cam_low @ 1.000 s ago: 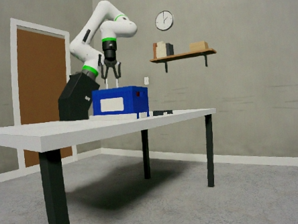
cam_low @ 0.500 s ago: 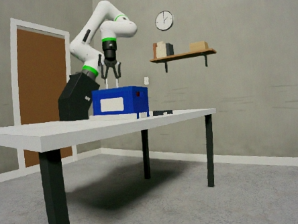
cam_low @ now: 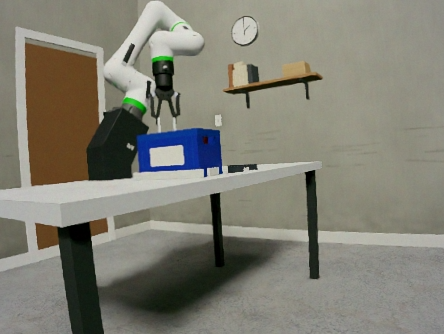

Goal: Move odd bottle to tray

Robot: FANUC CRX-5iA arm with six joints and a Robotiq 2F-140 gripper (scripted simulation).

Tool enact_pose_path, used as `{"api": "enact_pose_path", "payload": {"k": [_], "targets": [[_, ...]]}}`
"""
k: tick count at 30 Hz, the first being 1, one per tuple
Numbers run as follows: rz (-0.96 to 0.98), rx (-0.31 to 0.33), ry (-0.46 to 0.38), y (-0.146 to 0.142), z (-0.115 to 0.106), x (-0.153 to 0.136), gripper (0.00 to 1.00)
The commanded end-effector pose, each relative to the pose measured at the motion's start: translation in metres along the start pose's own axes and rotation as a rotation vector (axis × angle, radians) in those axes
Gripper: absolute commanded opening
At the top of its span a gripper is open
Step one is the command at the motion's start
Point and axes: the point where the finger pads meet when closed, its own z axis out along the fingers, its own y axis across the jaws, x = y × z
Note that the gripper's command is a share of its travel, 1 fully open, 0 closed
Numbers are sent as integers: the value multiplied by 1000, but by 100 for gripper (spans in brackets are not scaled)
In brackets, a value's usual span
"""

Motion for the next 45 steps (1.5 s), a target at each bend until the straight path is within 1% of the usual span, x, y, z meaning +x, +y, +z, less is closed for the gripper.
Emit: {"api": "enact_pose_path", "payload": {"k": [1,30,45], "targets": [[0,0,-1,0,0,-1,44],[0,0,-1,0,2,-1,44],[0,0,-1,0,17,-1,44]]}}
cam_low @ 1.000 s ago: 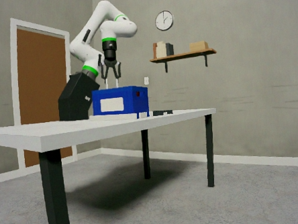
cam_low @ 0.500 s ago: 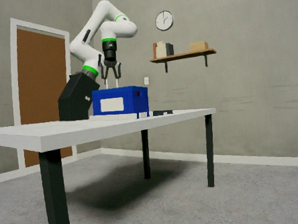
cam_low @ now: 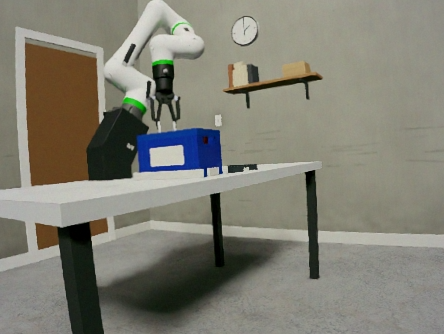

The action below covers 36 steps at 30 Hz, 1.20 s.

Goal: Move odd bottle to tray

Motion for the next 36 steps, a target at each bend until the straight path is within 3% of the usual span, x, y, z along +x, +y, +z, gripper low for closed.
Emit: {"api": "enact_pose_path", "payload": {"k": [1,36], "targets": [[0,0,-1,0,1,-1,44],[0,0,-1,0,25,-1,44]]}}
